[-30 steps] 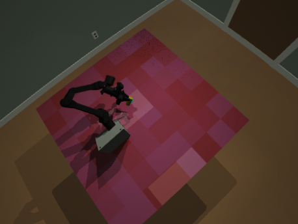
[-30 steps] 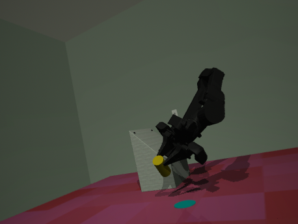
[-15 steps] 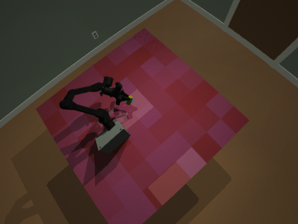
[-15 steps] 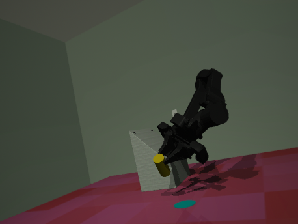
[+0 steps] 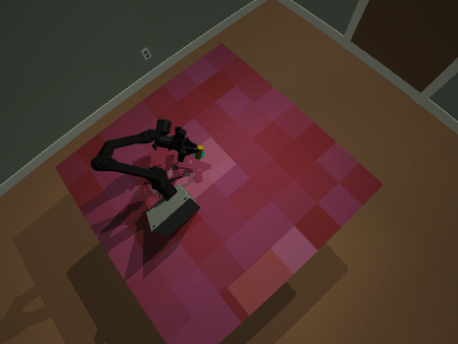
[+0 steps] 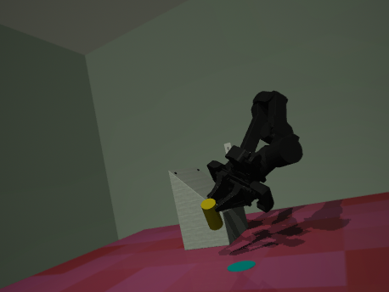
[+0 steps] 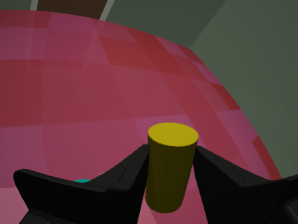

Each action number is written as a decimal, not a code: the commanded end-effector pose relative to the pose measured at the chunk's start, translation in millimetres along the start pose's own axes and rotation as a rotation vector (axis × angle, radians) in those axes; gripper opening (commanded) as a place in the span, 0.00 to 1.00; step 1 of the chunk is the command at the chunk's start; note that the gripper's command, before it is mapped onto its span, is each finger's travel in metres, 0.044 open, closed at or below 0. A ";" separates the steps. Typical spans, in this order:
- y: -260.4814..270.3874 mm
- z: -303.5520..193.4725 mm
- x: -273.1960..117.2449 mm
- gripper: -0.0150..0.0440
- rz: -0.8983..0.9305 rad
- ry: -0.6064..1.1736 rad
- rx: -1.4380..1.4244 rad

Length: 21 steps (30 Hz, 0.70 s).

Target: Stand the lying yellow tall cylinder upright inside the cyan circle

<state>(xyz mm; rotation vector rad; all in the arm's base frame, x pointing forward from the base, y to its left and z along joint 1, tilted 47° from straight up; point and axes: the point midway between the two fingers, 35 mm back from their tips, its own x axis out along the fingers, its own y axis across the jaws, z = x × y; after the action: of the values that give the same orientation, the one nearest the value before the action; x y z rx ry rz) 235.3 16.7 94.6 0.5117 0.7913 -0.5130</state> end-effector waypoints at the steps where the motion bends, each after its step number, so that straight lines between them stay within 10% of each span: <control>1: 0.3 1.4 -1.8 0.43 0.011 -0.034 0.020; 21: 3.4 5.2 -8.5 0.43 0.061 -0.149 0.100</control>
<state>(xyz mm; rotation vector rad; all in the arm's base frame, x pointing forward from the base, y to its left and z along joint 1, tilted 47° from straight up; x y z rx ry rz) 235.5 18.4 102.9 0.5667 0.6413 -0.5270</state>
